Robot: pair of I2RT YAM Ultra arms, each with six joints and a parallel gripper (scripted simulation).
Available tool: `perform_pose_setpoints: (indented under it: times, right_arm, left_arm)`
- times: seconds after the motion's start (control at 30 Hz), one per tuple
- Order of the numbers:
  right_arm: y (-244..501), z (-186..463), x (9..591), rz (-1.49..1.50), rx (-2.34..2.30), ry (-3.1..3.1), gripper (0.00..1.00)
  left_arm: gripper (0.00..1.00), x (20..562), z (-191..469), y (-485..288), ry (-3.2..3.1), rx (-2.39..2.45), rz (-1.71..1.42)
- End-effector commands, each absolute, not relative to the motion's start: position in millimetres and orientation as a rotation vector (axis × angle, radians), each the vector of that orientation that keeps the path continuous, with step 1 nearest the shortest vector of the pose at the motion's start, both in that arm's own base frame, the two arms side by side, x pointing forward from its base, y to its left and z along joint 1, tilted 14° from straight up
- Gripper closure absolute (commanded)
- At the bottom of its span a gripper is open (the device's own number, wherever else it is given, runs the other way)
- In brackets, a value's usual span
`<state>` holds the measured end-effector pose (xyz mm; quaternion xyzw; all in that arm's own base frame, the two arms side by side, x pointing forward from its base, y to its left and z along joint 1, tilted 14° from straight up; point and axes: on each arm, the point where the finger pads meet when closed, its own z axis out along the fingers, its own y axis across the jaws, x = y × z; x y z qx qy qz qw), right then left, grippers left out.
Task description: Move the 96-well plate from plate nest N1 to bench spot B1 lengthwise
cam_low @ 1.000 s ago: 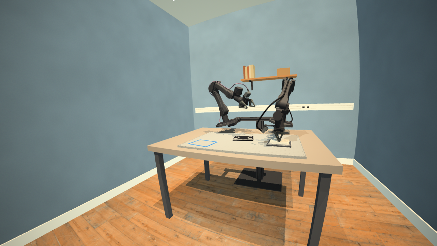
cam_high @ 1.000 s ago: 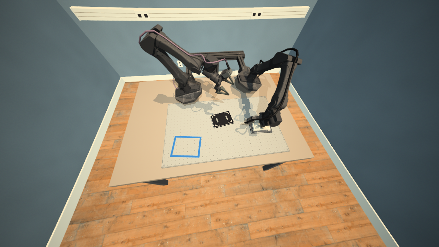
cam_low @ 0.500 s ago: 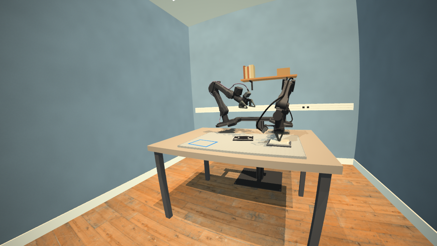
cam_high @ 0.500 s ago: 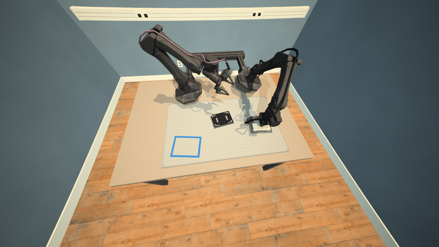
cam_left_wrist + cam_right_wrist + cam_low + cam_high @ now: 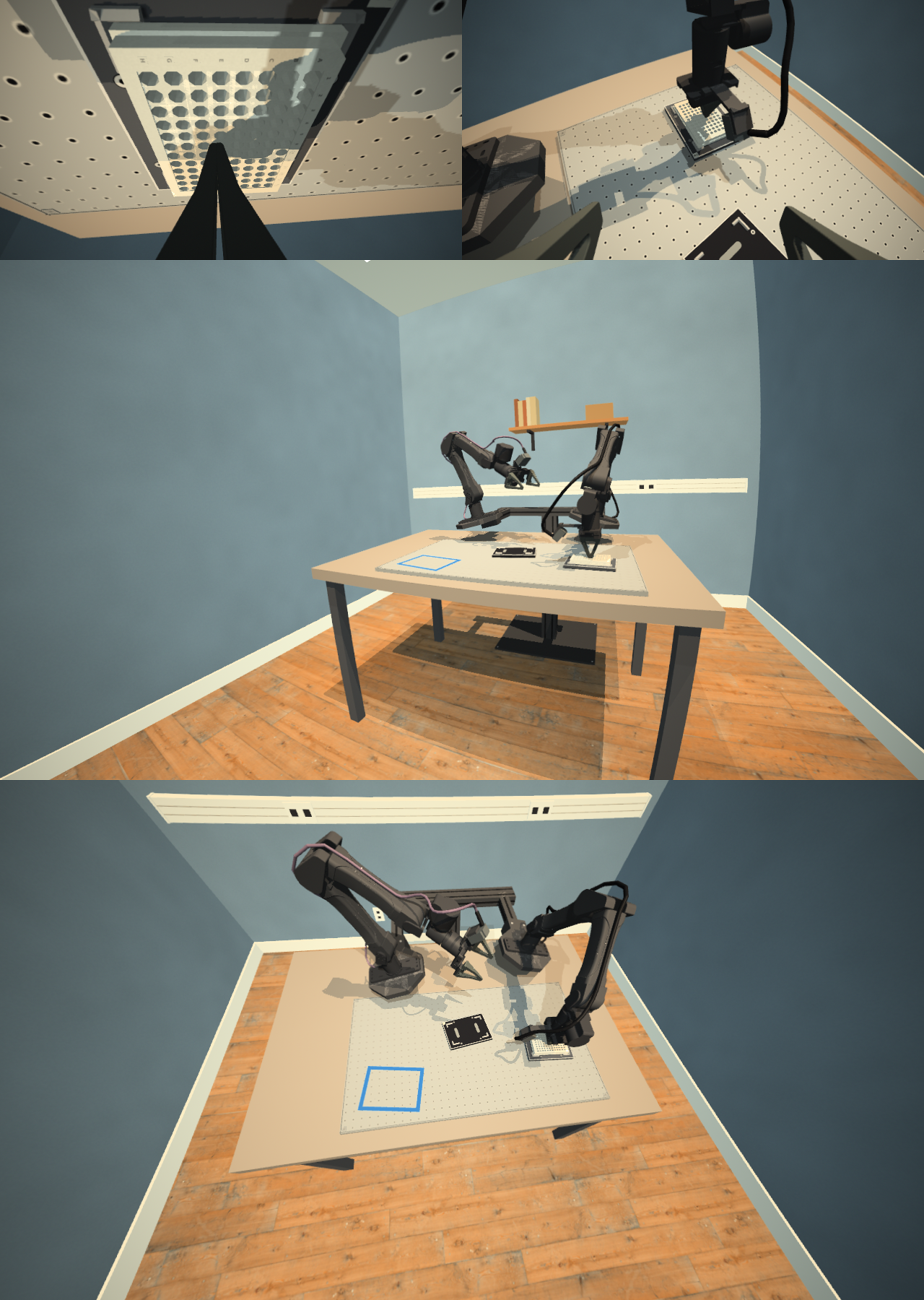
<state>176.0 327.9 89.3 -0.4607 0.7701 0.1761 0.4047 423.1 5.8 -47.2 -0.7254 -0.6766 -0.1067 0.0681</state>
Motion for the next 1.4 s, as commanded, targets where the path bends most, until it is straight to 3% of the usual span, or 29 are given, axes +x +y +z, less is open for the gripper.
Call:
perform_pose_setpoints:
  times: [0.0,0.1,0.37,0.43,0.47,1.37]
  right_arm:
    - [327,93,176,0.447,-1.150,1.939,0.00]
    - [327,93,176,0.447,-1.150,1.939,0.00]
    - [327,93,176,0.447,-1.150,1.939,0.00]
    - [327,93,176,0.447,-1.150,1.939,0.00]
    - [327,93,176,0.447,-1.150,1.939,0.00]
    - [327,93,176,0.447,-1.150,1.939,0.00]
  left_arm:
    - [1.00,424,-51,6,-2.038,-2.191,-0.324]
    - [1.00,424,-51,6,-2.038,-2.191,-0.324]
    - [0.09,412,-5,-4,-2.032,-2.177,-0.301]
    - [0.09,412,-5,-4,-2.032,-2.177,-0.301]
    - [0.00,413,-1,-5,-2.035,-2.181,-0.309]
    - [0.00,425,-21,-4,-2.042,-2.203,-0.323]
